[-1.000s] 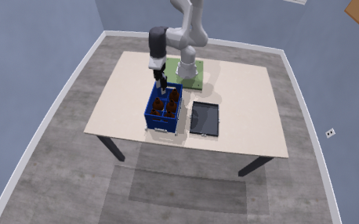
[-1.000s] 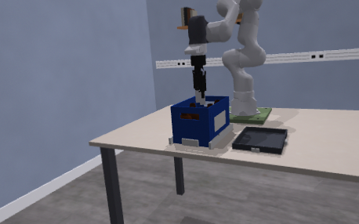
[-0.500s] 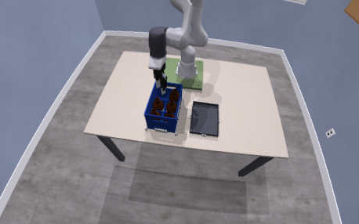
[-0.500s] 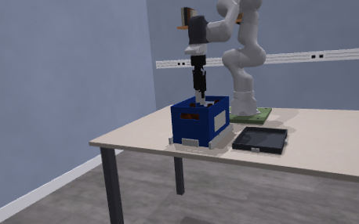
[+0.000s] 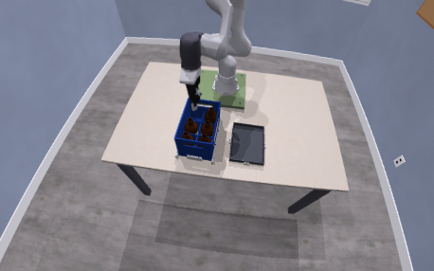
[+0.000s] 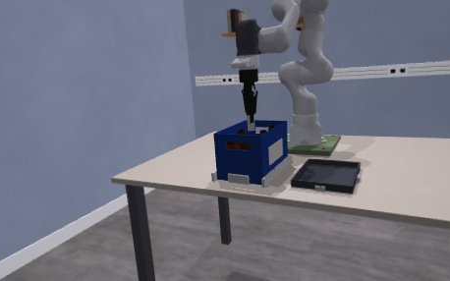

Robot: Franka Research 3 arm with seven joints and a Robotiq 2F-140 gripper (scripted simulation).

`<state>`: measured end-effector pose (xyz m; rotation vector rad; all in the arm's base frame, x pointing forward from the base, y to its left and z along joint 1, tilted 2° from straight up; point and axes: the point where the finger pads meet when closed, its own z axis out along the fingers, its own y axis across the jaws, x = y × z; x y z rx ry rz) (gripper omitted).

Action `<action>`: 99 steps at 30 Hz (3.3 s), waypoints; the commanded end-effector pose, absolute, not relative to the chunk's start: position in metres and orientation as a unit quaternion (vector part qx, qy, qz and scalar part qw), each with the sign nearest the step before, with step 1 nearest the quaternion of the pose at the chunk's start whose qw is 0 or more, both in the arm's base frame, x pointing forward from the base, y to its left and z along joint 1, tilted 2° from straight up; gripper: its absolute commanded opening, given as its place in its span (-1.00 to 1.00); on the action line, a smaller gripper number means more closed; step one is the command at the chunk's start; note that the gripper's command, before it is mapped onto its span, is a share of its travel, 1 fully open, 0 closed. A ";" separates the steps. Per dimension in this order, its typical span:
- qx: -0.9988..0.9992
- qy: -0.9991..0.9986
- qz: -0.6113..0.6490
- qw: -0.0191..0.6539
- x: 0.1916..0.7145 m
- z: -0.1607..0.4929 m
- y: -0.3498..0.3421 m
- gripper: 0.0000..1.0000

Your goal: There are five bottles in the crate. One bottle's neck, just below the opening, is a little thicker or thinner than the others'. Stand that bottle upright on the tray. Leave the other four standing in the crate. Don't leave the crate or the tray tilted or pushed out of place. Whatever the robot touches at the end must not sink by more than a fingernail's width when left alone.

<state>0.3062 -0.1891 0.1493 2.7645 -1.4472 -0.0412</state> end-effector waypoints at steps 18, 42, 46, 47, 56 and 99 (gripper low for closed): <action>0.887 -0.461 -0.013 0.011 0.306 0.148 -0.190 -0.80; 0.887 -0.461 -0.013 0.011 0.306 0.148 -0.190 -0.80; 0.887 -0.461 -0.013 0.011 0.306 0.148 -0.190 -0.80; 0.887 -0.461 -0.013 0.011 0.306 0.148 -0.190 -0.80; 0.887 -0.461 -0.013 0.011 0.306 0.148 -0.190 -0.80; 0.887 -0.461 -0.013 0.011 0.306 0.153 -0.190 -0.12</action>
